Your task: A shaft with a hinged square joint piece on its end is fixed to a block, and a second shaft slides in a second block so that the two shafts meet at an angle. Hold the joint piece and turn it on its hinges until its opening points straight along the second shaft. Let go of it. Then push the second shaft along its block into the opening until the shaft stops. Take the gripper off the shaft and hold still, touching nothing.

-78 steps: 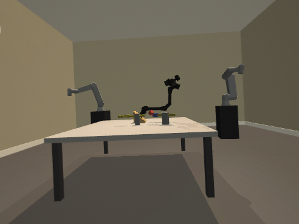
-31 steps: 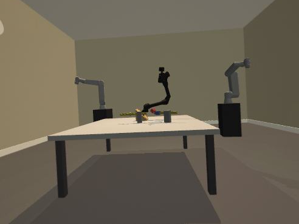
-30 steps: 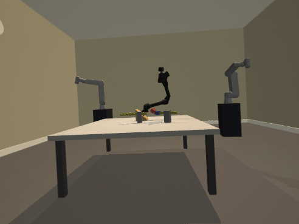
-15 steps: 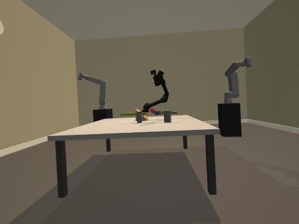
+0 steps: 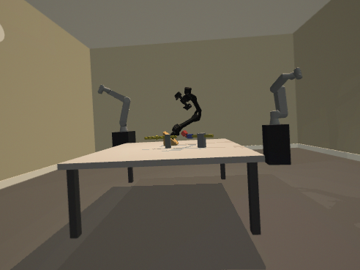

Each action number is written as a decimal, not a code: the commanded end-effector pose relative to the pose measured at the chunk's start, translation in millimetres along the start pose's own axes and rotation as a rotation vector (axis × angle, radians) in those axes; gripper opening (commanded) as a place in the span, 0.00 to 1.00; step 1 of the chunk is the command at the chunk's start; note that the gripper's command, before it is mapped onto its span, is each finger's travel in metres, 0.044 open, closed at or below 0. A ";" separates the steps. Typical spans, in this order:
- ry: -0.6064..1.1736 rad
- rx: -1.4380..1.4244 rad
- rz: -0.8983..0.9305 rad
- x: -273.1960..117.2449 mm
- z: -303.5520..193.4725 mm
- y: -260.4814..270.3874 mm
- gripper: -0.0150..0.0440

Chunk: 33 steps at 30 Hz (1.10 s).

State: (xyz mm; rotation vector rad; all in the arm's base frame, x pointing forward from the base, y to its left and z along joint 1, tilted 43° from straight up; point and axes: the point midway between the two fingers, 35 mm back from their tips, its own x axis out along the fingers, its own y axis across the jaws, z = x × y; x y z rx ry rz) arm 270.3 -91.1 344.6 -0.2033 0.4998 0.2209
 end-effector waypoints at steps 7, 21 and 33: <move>0.221 0.132 0.169 27.2 -41.0 36.9 1.00; 0.607 0.237 0.407 32.8 -96.6 102.1 1.00; 0.745 0.209 0.512 29.7 -114.0 124.7 1.00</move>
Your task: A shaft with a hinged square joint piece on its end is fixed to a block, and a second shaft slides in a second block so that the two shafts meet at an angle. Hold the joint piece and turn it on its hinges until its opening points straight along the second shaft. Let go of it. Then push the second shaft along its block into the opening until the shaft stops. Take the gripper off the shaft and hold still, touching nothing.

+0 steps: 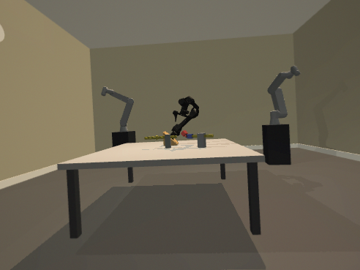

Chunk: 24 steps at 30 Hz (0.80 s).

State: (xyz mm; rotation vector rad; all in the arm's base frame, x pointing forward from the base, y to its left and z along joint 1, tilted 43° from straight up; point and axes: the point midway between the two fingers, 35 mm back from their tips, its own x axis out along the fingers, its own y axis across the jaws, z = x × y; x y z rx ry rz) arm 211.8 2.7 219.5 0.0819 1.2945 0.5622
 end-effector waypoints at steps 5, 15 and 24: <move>0.074 -0.182 0.077 22.7 1.7 3.2 1.00; 0.155 -0.487 0.213 57.9 2.1 12.5 1.00; 0.195 -0.679 0.313 80.3 -0.8 20.2 1.00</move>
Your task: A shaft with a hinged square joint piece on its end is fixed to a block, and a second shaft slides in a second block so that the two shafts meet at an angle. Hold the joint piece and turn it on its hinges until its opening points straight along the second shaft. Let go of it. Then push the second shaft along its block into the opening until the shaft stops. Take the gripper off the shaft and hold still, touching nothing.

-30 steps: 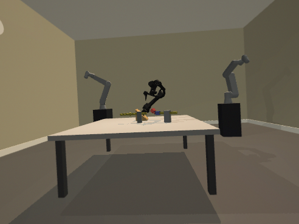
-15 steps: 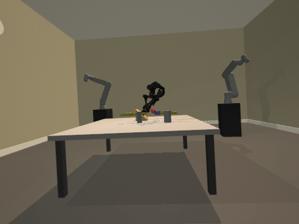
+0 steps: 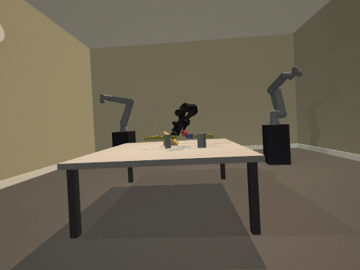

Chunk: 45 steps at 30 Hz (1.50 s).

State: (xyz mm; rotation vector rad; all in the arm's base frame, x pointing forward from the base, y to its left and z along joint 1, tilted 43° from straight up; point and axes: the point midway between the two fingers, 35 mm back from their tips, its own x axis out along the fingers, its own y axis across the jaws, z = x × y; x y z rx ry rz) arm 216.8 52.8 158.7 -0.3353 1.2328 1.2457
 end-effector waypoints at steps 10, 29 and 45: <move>0.000 -0.027 0.016 22.9 5.9 -0.6 1.00; -0.004 -0.029 0.015 16.7 54.4 1.3 1.00; -0.005 -0.029 0.016 41.6 54.7 1.7 1.00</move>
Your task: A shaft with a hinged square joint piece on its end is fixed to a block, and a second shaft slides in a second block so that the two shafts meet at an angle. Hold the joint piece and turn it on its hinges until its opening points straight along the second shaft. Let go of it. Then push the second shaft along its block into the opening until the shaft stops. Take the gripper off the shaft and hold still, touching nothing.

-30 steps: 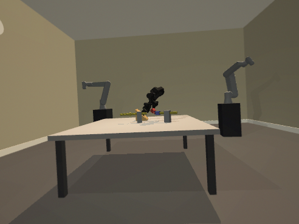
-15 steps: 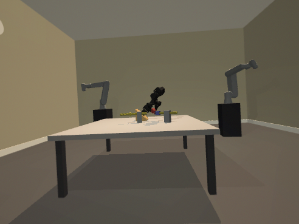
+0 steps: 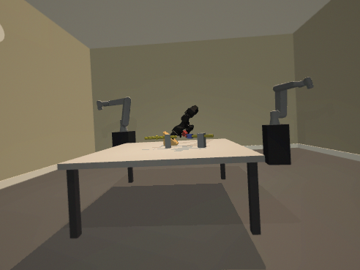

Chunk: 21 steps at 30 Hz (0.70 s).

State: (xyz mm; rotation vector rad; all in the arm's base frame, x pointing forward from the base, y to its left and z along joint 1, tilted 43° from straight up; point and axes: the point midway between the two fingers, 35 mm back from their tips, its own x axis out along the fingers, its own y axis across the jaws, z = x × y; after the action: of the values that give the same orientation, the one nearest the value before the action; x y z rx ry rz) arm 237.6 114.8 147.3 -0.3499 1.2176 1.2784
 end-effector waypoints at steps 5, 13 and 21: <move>-0.004 0.003 0.002 3.3 0.6 1.0 0.82; -0.004 0.003 0.002 3.3 0.6 1.0 0.56; -0.004 0.003 0.002 3.3 0.6 1.0 0.56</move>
State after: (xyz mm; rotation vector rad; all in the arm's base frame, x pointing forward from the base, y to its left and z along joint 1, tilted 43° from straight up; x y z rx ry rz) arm 236.1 116.8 144.9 -0.3478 1.2185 1.2811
